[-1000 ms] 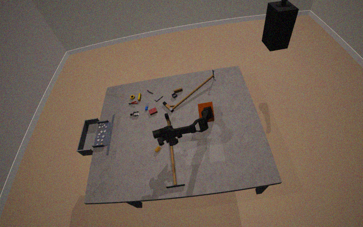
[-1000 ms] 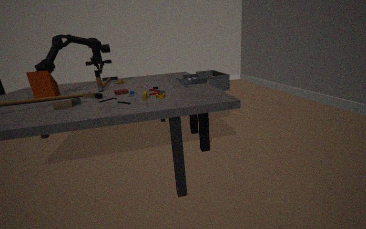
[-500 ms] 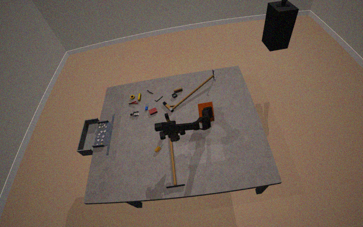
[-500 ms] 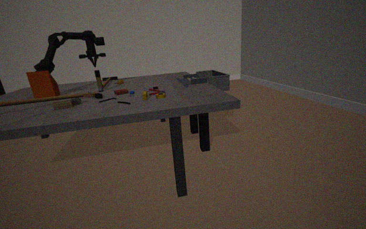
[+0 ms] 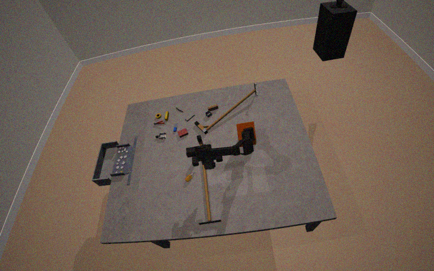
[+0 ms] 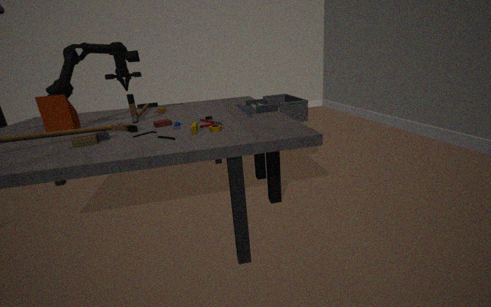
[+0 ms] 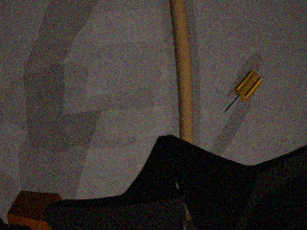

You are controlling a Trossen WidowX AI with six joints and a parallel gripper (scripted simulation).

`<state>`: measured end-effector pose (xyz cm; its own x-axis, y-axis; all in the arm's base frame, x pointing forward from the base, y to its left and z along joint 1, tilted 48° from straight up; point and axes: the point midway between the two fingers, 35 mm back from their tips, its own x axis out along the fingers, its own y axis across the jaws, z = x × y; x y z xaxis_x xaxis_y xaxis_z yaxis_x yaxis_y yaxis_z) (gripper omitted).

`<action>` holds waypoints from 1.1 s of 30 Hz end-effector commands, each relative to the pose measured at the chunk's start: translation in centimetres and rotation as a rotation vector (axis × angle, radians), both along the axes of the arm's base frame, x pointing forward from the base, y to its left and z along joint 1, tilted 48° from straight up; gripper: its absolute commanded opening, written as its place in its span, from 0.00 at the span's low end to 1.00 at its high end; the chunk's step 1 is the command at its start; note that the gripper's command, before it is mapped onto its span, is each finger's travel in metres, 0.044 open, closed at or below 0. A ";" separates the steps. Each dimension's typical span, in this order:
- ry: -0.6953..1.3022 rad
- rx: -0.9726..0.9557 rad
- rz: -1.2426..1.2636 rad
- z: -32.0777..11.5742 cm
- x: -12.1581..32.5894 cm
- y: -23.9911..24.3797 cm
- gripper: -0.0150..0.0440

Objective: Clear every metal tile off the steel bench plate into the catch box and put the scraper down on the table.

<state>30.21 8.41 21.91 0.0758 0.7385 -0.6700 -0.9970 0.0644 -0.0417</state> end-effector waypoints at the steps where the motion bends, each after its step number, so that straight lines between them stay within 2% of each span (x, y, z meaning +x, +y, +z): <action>1: 0.006 -0.005 0.003 -0.7 0.1 0.6 0.25; 33: 0.002 -0.008 0.002 -6.2 1.1 6.8 0.25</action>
